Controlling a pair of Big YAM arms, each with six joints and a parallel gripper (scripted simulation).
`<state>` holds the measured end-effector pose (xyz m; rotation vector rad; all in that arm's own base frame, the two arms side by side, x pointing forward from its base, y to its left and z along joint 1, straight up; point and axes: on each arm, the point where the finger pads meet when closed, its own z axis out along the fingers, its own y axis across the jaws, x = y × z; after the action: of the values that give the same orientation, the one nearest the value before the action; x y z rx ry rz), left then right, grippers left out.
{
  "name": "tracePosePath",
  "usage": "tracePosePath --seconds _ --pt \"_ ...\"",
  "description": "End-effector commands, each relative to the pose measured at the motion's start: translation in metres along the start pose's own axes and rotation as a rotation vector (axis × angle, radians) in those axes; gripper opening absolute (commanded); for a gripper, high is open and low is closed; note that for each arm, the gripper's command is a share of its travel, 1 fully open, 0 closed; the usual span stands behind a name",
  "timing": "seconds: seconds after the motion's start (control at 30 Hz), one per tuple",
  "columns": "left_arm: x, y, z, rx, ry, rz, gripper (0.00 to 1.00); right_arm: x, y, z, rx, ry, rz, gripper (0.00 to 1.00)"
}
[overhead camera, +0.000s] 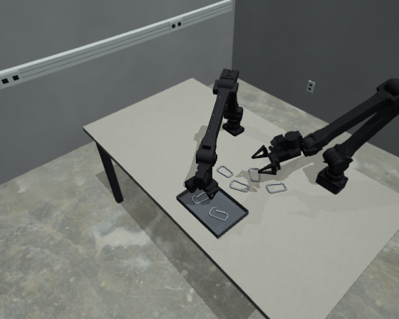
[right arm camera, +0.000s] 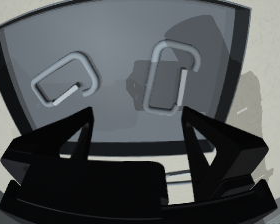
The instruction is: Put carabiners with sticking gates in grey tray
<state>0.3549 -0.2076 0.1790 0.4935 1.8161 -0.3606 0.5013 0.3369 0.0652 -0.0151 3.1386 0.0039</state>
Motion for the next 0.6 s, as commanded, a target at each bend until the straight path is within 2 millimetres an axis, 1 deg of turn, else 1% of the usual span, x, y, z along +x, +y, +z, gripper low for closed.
tracePosePath --seconds 0.0,0.03,0.1,0.17,0.27,0.33,0.37,0.4,0.43,0.47,0.5,0.53,0.57 --pt "-0.009 -0.003 0.0 0.009 -0.021 -0.001 1.0 -0.011 0.007 -0.034 -0.019 -0.027 0.016 0.83" --pt "-0.009 -0.003 0.0 0.009 -0.021 -0.001 1.0 -0.01 0.007 -0.017 -0.008 -0.011 0.016 0.83" --pt "-0.009 -0.003 0.0 0.009 -0.021 -0.001 1.0 -0.01 0.007 -0.017 -0.008 -0.011 0.016 0.83" --pt "-0.009 -0.003 0.0 0.009 -0.021 -0.001 1.0 -0.007 0.004 -0.003 0.004 0.007 0.016 0.83" --pt "-0.009 -0.003 0.0 0.009 -0.021 -0.001 1.0 -0.006 0.003 0.001 0.009 0.013 0.016 0.83" --pt "-0.009 -0.003 0.0 0.009 -0.021 -0.001 1.0 -0.005 0.003 0.003 0.01 0.014 0.016 0.83" --pt "-0.009 -0.003 0.0 0.009 -0.021 -0.001 1.0 -0.005 0.003 0.003 0.01 0.016 -0.019 0.79" --pt "-0.025 -0.003 0.003 0.008 -0.045 0.016 1.0 -0.002 0.003 -0.011 0.004 0.007 -0.044 0.79" --pt "-0.021 -0.003 0.004 0.011 -0.031 0.029 1.0 0.002 0.003 -0.011 0.004 0.012 -0.075 0.79" --pt "-0.019 -0.003 0.004 0.014 -0.02 0.046 1.0 0.013 0.0 -0.016 0.005 0.021 -0.111 0.79" --pt "-0.018 0.002 0.005 0.012 -0.009 0.063 1.0 0.02 -0.001 -0.016 0.006 0.032 -0.157 0.79" --pt "-0.014 0.001 0.007 0.027 0.011 0.091 1.0 0.028 -0.003 -0.016 0.007 0.047 -0.208 0.79" --pt "-0.008 0.0 0.009 0.056 0.038 0.118 1.0 0.04 -0.007 -0.017 0.006 0.069 -0.266 0.79"
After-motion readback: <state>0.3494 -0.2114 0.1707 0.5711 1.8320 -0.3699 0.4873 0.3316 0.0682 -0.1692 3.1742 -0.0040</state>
